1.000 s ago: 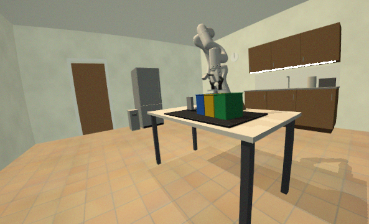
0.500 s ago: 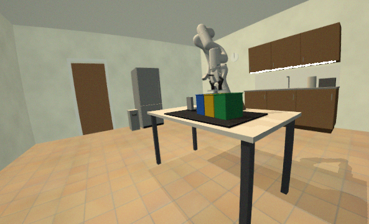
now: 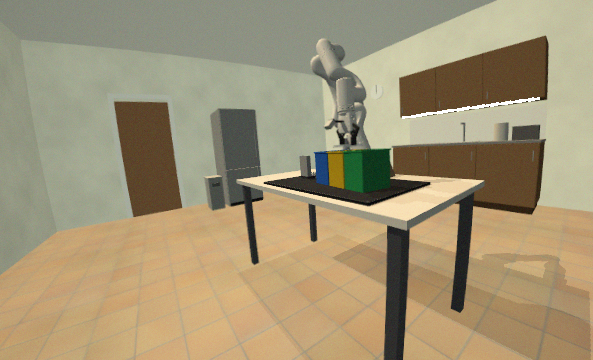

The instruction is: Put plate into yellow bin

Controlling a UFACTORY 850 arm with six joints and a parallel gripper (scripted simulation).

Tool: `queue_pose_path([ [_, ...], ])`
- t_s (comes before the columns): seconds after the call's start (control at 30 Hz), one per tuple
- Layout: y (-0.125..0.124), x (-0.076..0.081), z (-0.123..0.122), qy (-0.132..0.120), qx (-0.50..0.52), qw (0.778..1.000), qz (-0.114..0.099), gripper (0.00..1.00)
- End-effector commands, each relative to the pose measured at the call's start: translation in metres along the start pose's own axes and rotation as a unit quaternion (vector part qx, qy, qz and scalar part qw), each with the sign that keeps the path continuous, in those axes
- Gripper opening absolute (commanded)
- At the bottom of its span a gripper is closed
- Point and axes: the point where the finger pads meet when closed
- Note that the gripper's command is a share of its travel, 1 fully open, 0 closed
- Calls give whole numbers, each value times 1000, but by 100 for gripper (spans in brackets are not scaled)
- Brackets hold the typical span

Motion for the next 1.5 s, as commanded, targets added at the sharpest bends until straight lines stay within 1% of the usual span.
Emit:
queue_pose_path([
  [0.0,0,0,1,1,0,1000,1,0],
  [1.23,0,-5,1,1,0,1000,1,0],
  [1.27,0,-6,1,1,0,1000,1,100],
  [1.47,0,-6,1,1,0,1000,1,100],
])
Point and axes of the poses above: the point where the finger pads meet when closed, its own x axis back along the fingers, its own y axis across the jaws, z = x × y, and after that the axes turned 9 degrees about x, right-handed
